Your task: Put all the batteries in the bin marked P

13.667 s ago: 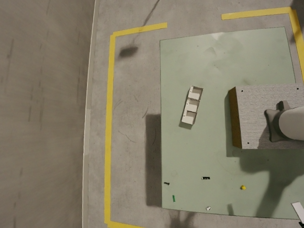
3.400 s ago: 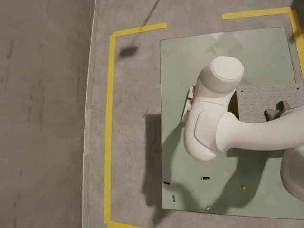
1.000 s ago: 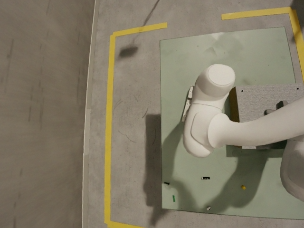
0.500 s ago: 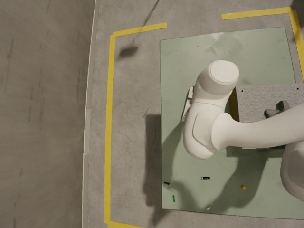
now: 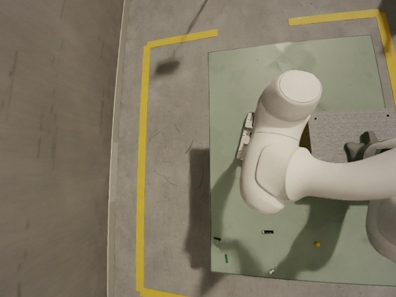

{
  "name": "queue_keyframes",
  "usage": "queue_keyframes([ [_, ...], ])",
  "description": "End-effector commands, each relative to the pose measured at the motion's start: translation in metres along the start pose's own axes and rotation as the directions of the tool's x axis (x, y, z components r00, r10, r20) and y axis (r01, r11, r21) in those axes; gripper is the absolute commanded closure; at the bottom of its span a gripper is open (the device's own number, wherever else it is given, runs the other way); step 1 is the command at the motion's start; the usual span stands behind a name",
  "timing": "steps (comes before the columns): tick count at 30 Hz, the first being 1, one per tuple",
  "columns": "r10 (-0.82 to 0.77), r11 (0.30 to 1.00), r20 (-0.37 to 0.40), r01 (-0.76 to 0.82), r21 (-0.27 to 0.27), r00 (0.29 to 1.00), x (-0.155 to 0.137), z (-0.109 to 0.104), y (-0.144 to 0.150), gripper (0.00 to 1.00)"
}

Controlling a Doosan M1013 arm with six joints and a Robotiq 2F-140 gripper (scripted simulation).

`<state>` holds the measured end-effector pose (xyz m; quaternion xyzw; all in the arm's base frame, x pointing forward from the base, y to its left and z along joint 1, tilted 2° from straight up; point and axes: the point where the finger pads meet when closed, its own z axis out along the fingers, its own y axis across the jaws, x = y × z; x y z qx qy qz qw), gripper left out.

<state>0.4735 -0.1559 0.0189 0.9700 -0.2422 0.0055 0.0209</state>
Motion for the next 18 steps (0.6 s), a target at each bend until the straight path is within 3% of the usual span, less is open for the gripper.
queue_keyframes([
  [1,0.000,1.000,-0.001,0.000,0.000,1.000,-0.002,-0.001,-0.011,0.85],
  [18,0.000,1.000,-0.001,0.000,0.001,1.000,-0.017,-0.001,-0.079,0.85],
])
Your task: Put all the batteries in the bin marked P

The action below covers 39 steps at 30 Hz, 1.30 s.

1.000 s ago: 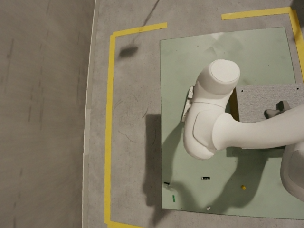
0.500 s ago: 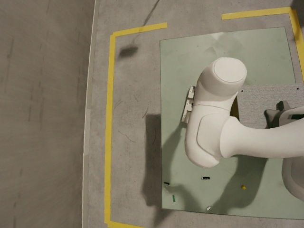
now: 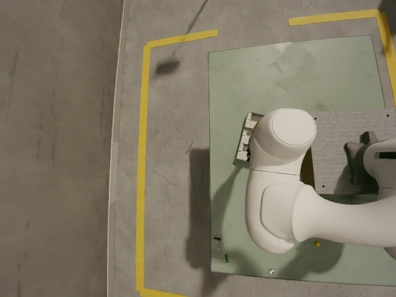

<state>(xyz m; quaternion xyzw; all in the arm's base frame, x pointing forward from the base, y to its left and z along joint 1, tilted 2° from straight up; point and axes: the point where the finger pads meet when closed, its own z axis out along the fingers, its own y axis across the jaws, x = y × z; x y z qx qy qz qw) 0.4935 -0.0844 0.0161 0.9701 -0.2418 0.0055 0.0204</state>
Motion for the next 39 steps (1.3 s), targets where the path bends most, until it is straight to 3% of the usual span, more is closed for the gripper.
queue_keyframes([
  [1,0.001,1.000,-0.001,-0.001,0.000,1.000,-0.001,0.000,-0.006,0.85],
  [26,0.001,1.000,-0.001,-0.001,-0.001,1.000,-0.001,0.058,-0.006,0.85],
  [39,0.001,1.000,-0.001,-0.001,-0.001,1.000,-0.001,0.059,-0.006,0.85],
])
